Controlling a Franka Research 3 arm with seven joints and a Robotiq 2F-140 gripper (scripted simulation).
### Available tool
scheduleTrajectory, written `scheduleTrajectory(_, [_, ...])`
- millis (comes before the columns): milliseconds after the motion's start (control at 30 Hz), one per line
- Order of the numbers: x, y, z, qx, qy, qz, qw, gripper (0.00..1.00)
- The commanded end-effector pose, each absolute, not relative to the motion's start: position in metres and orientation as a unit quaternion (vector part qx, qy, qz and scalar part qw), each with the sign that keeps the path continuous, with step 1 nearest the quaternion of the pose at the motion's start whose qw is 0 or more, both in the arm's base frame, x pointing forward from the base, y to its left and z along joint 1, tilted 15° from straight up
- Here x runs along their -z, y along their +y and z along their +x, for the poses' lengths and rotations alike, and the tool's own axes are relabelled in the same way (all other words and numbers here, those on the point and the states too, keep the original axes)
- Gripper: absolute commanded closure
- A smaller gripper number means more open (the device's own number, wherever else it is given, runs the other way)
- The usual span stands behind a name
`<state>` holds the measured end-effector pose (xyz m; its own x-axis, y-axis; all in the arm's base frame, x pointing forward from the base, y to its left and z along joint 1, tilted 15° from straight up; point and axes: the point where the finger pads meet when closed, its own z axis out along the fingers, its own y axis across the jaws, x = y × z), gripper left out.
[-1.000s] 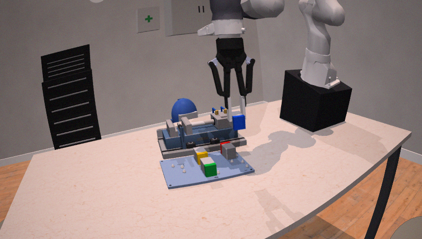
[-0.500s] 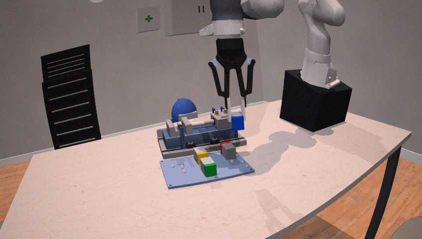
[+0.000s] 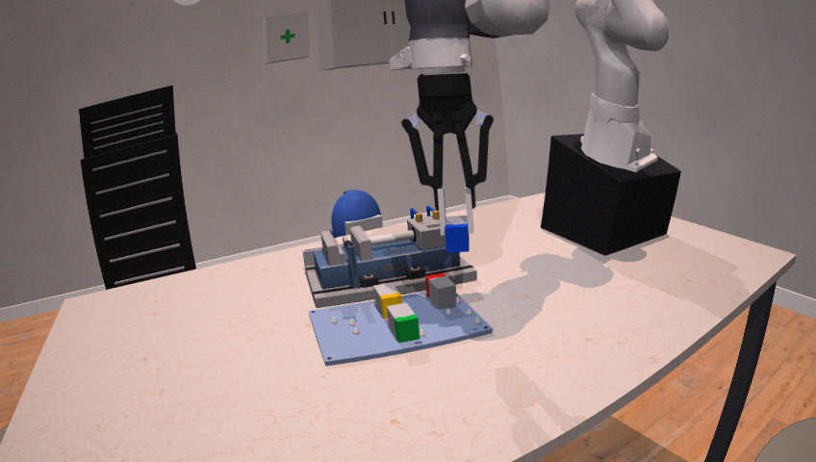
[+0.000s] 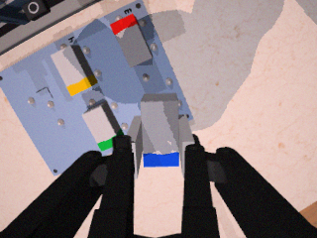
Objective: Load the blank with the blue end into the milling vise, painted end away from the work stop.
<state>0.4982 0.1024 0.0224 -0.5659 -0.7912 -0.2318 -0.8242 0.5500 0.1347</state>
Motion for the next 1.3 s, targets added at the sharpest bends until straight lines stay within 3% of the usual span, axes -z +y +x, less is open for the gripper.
scheduleTrajectory(0, [-0.0251,0.1018,0.5003,-0.118,0.911,-0.389,0.063,1.0])
scheduleTrajectory(1267, [-0.0264,0.1017,0.501,-0.126,0.972,-0.197,0.039,1.0])
